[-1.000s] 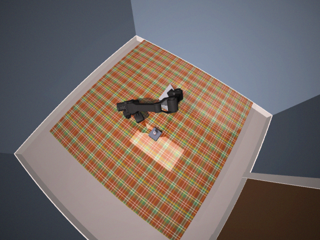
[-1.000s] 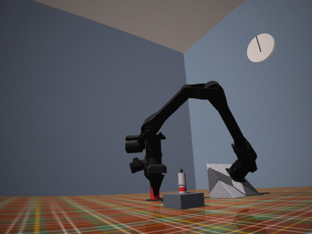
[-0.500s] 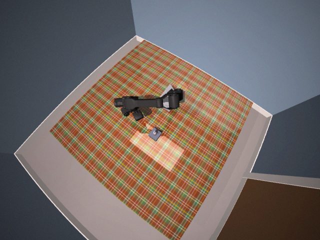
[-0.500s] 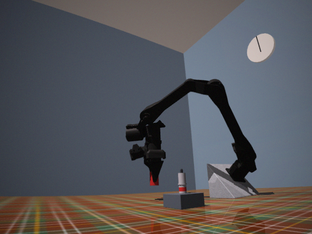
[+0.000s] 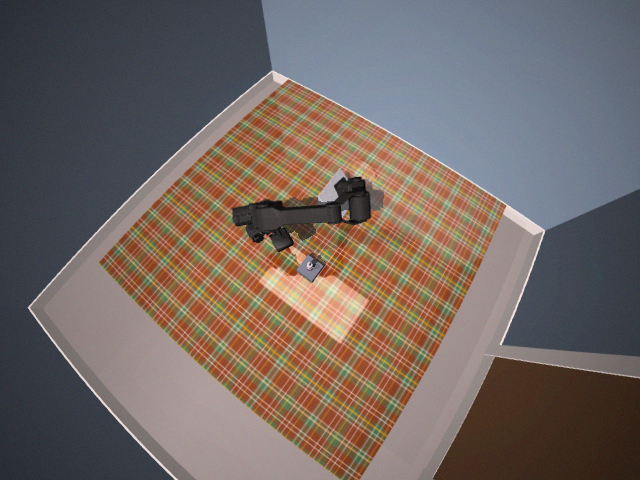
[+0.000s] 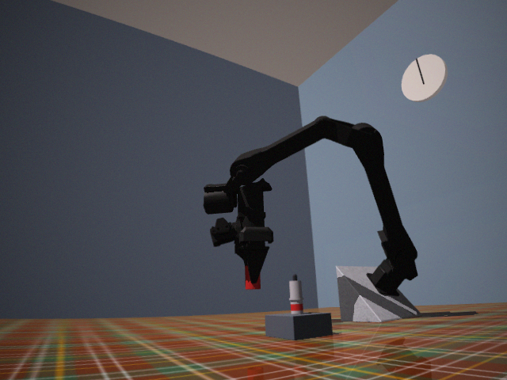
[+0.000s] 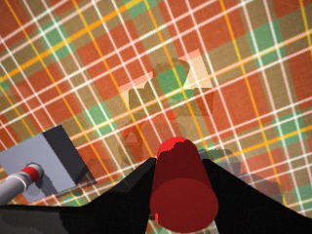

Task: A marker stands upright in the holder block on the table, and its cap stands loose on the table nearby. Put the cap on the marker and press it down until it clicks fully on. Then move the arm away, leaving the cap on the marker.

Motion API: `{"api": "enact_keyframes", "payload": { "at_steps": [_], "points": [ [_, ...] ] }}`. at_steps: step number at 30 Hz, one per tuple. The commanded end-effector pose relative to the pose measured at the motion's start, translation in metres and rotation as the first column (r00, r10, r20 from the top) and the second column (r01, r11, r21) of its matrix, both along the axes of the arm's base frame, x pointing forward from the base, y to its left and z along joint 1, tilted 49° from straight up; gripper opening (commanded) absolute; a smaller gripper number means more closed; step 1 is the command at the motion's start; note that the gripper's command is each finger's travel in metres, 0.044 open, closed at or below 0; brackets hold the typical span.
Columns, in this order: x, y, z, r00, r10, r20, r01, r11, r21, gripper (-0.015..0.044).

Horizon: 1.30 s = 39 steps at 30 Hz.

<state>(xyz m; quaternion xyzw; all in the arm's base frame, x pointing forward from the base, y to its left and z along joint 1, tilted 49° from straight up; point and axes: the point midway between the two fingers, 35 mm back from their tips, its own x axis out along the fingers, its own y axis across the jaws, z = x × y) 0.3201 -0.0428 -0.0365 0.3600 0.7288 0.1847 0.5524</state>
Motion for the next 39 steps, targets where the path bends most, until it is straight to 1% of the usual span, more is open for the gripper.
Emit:
{"api": "enact_keyframes", "payload": {
  "at_steps": [1,16,30,39],
  "points": [
    [0.006,0.008,0.016,1.000,-0.005,0.001,0.005,1.000,0.000,0.0000],
    [0.017,0.047,0.084,1.000,-0.005,0.000,0.005,1.000,0.003,0.0000],
    [0.012,0.086,0.146,1.000,-0.002,-0.002,0.002,1.000,0.015,0.0000],
    [0.011,0.092,0.145,1.000,-0.001,-0.002,0.001,1.000,0.016,0.0000]
  ]
}}
